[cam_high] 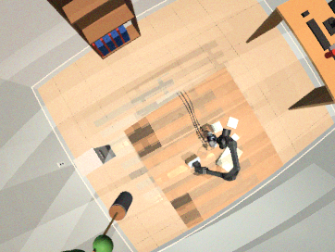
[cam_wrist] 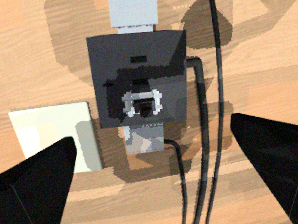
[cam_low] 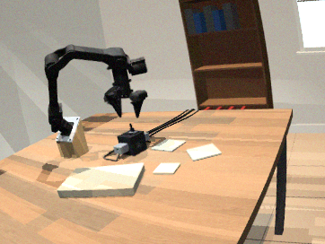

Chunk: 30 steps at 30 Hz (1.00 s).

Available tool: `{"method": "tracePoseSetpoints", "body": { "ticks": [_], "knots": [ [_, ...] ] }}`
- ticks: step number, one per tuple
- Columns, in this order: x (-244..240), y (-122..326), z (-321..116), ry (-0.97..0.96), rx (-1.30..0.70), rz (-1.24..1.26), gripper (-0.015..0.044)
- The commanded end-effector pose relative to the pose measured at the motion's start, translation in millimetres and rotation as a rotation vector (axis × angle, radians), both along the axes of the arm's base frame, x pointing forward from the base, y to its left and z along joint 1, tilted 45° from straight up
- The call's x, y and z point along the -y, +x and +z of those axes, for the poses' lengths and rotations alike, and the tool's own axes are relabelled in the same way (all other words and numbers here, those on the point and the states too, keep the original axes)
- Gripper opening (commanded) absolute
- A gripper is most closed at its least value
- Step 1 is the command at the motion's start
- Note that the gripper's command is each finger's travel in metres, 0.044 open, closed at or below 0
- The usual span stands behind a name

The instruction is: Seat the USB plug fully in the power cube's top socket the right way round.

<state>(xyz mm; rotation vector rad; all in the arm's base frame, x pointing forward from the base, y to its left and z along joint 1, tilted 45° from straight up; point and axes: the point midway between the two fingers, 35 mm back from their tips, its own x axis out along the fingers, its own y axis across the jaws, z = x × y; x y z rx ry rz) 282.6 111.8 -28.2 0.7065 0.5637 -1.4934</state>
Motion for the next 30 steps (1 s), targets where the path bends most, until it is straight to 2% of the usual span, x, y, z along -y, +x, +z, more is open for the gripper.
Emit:
{"method": "tracePoseSetpoints", "body": {
  "ticks": [1, 30],
  "knots": [
    [1.3, 0.8, -0.8, -0.015, 0.005, -0.001, 0.044],
    [19.9, 1.6, -18.9, -0.016, 0.005, -0.001, 0.044]
  ]
}}
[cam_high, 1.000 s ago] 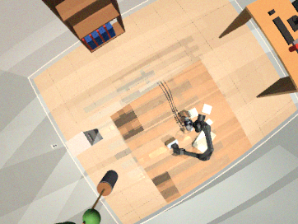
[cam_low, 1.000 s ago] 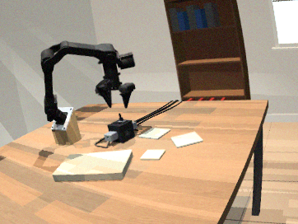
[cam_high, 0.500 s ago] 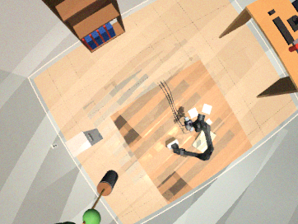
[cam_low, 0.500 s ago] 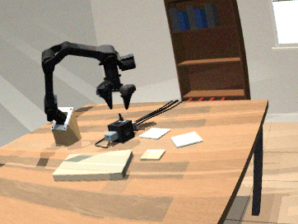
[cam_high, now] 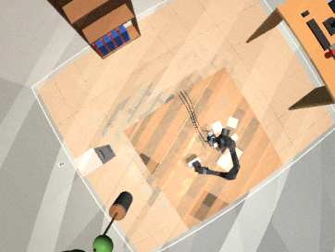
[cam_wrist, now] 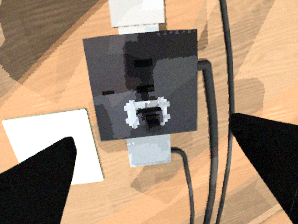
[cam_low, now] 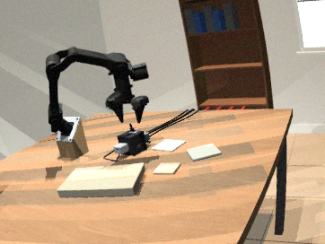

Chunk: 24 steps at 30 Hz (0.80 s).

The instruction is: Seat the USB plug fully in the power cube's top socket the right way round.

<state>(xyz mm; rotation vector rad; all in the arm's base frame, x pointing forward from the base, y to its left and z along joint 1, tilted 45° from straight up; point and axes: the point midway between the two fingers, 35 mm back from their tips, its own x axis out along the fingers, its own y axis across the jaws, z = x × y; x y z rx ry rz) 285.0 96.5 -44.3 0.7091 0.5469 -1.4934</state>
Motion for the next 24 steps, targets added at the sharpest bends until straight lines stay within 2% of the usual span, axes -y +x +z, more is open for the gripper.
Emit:
{"method": "tracePoseSetpoints", "body": {
  "ticks": [1, 10, 24],
  "knots": [
    [5.4, -0.7, -3.5, -0.007, -0.007, 0.003, 0.044],
    [7.9, -0.6, -6.0, -0.007, -0.006, 0.003, 0.044],
    [6.0, -0.3, -5.2, -0.002, -0.002, -0.002, 0.0072]
  ]
}}
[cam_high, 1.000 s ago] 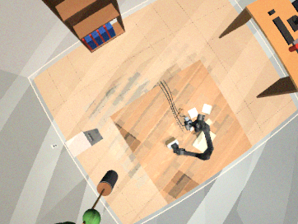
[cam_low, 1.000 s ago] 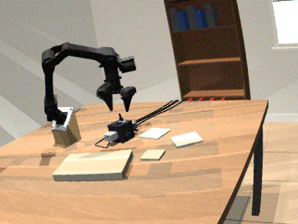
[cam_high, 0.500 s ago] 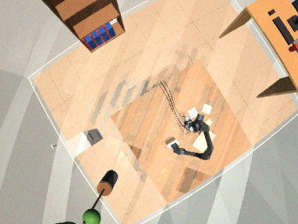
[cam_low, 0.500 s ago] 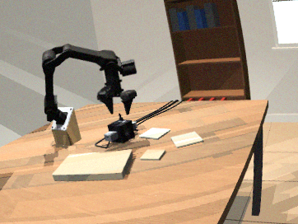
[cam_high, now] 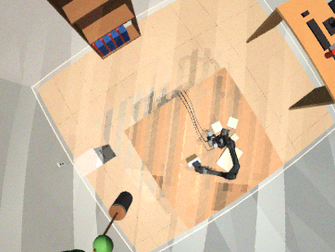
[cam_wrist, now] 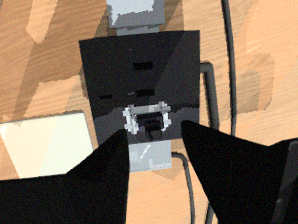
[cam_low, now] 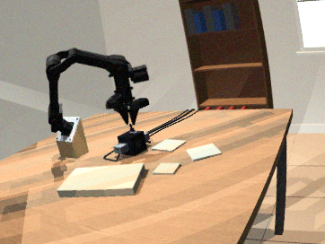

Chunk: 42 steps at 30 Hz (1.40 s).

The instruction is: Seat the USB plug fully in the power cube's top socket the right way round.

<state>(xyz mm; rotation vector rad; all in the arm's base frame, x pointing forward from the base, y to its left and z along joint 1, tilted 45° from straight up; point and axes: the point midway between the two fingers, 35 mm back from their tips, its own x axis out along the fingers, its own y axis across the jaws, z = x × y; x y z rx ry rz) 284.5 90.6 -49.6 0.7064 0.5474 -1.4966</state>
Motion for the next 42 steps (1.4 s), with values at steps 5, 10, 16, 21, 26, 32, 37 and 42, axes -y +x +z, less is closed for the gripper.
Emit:
{"method": "tracePoseSetpoints", "body": {
  "ticks": [5, 10, 16, 21, 26, 32, 37, 42],
  "knots": [
    [0.0, 0.2, 0.1, 0.0, 0.001, 0.0, 0.0],
    [0.0, 0.2, 0.1, 0.0, 0.001, 0.0, 0.0],
    [0.0, 0.2, 0.1, 0.0, 0.001, 0.0, 0.0],
    [0.0, 0.2, 0.0, 0.0, 0.001, 0.0, 0.0],
    [-2.1, 0.1, 2.1, 0.0, 0.001, 0.0, 0.0],
    [-5.0, 0.0, 5.0, 0.0, 0.001, 0.0, 0.0],
    [-7.3, -0.1, 7.4, 0.0, 0.001, 0.0, 0.0],
    [-9.7, -0.1, 9.7, 0.0, 0.001, 0.0, 0.0]
  ]
}}
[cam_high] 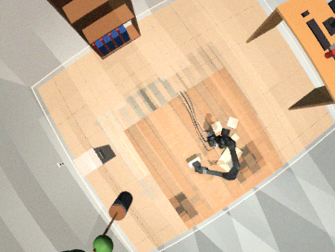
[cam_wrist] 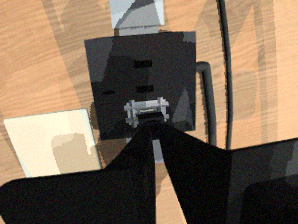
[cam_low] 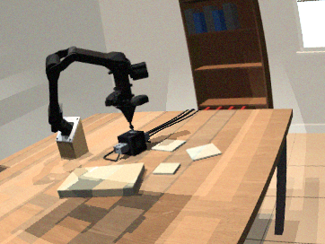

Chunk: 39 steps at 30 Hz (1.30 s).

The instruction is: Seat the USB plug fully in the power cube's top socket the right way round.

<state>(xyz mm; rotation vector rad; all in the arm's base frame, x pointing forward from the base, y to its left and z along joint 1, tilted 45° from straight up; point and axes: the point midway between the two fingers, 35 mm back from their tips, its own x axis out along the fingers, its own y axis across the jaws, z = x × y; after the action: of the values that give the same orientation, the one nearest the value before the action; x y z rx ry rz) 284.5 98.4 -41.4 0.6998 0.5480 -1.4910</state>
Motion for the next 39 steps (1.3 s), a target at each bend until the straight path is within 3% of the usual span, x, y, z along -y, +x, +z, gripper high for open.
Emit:
{"method": "tracePoseSetpoints", "body": {
  "ticks": [1, 26, 39],
  "knots": [
    [-2.3, -0.2, 2.0, 0.004, 0.002, -0.007, 0.0],
    [-12.5, -0.4, 12.4, 0.003, -0.002, -0.001, 0.0],
    [-11.4, -0.3, 11.4, -0.007, -0.211, 0.216, 0.0]
  ]
}}
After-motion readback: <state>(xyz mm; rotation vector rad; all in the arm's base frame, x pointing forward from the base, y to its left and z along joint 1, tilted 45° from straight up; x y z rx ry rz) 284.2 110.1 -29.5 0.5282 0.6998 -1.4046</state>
